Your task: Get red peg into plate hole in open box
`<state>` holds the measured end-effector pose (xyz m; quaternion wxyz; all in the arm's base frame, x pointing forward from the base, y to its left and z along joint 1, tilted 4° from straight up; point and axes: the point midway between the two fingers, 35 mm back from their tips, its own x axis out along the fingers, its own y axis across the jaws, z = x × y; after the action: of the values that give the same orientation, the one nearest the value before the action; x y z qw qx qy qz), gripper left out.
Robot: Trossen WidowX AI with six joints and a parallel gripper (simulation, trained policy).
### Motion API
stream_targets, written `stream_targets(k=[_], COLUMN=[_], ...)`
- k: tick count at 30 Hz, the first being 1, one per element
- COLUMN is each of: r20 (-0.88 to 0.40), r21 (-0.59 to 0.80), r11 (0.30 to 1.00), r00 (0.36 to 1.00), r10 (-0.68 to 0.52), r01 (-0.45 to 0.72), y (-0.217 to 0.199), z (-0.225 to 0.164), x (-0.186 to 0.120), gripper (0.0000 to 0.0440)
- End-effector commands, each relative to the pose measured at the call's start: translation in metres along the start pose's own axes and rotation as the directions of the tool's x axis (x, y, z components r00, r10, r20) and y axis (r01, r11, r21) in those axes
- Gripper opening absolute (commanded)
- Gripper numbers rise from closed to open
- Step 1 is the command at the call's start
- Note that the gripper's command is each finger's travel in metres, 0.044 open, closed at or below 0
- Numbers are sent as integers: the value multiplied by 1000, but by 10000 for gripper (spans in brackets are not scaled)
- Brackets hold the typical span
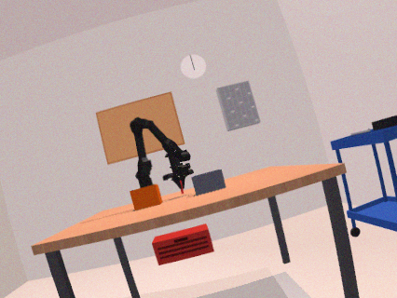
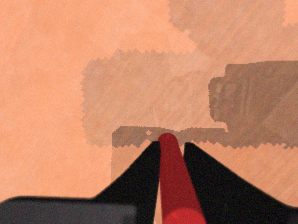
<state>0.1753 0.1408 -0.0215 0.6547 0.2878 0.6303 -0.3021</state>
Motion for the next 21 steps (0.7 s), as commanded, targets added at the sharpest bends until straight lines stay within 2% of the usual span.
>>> stream_targets(k=[1,11,21], r20=[27,109,172], r21=[-24,-80,-79], r11=[999,995,993], r00=[999,992,980], r10=[22,68,100], r01=[-21,-59,-87], y=[6,24,42], z=[6,32,68], x=[-11,-49,-87], gripper=[0,0,0])
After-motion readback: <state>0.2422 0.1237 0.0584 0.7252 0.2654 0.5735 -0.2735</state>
